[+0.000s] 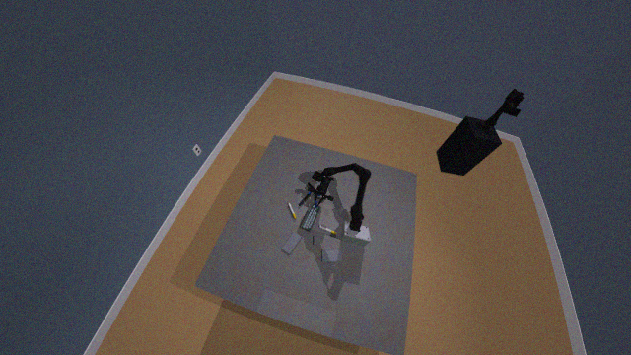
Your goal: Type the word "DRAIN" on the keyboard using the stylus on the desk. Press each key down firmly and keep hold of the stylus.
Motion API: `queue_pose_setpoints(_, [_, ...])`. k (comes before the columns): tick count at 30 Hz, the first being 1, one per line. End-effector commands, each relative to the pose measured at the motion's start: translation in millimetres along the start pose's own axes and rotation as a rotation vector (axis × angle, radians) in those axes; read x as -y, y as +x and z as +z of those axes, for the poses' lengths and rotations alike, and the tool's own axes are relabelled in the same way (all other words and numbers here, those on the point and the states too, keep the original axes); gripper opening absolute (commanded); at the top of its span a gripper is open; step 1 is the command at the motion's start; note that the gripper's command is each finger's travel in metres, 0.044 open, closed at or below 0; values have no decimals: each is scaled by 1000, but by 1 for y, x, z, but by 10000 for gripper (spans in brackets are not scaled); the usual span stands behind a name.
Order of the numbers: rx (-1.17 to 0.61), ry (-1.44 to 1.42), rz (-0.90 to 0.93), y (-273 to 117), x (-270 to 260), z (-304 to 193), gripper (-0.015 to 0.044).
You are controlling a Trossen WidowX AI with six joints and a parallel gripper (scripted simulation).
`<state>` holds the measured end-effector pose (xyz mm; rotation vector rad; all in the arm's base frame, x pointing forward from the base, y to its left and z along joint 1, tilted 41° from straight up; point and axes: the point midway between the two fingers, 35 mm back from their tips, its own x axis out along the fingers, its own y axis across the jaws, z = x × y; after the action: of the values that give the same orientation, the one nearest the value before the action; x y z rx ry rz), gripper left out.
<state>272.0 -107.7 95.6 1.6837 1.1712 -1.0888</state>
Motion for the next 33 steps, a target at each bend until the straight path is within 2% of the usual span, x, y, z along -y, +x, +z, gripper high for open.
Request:
queue_pose_setpoints(1, [-5,0,-7,3,1,2,81])
queue_pose_setpoints(25, [-5,0,-7,5,1,5,81])
queue_pose_setpoints(33, [-7,0,-7,-12,0,-24,81])
